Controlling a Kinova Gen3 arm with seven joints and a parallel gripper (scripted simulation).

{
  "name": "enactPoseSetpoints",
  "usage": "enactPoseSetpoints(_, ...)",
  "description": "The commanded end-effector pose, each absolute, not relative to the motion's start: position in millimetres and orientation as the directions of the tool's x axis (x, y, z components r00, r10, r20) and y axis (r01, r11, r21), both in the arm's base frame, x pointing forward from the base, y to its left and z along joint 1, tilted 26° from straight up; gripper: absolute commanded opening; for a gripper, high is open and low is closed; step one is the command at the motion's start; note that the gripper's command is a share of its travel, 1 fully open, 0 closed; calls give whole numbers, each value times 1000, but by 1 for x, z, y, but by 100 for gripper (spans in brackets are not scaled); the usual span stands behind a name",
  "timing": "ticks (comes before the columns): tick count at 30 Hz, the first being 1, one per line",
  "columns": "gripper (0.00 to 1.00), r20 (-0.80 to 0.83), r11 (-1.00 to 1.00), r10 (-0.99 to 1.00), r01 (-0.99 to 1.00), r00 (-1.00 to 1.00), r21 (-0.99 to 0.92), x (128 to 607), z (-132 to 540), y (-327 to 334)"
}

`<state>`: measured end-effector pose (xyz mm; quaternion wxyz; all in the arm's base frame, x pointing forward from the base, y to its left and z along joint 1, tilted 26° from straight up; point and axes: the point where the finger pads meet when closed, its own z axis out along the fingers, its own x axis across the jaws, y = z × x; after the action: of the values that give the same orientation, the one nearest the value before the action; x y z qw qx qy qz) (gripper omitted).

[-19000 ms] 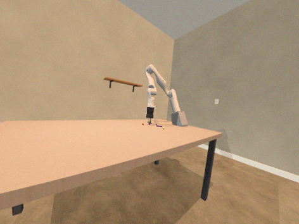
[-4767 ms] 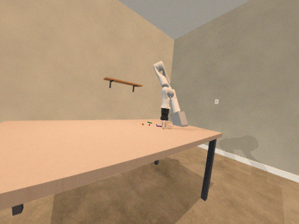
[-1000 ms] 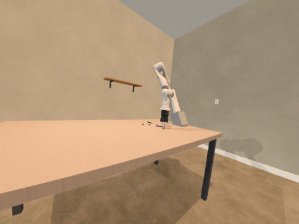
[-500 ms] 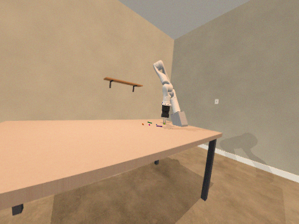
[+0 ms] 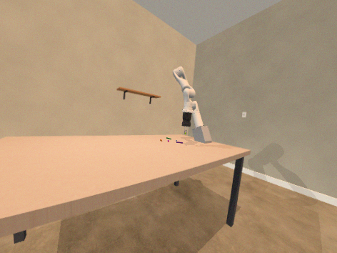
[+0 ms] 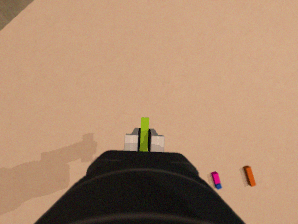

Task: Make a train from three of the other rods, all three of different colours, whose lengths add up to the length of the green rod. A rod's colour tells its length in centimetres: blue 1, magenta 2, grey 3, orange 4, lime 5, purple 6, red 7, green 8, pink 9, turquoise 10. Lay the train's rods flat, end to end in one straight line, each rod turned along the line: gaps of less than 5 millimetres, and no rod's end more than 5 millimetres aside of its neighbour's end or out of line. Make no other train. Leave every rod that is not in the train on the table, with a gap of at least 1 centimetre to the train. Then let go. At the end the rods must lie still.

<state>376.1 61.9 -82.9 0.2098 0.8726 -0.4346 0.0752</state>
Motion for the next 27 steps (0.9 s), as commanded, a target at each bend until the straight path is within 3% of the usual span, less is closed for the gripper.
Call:
enactPoseSetpoints(1,24,314,-535,-727,-791,610,297,377,-81,63)
enactPoseSetpoints(15,24,296,-574,-700,-758,651,311,387,-73,45)
enactPoseSetpoints(27,24,227,-703,-570,-612,789,362,411,-36,-33)
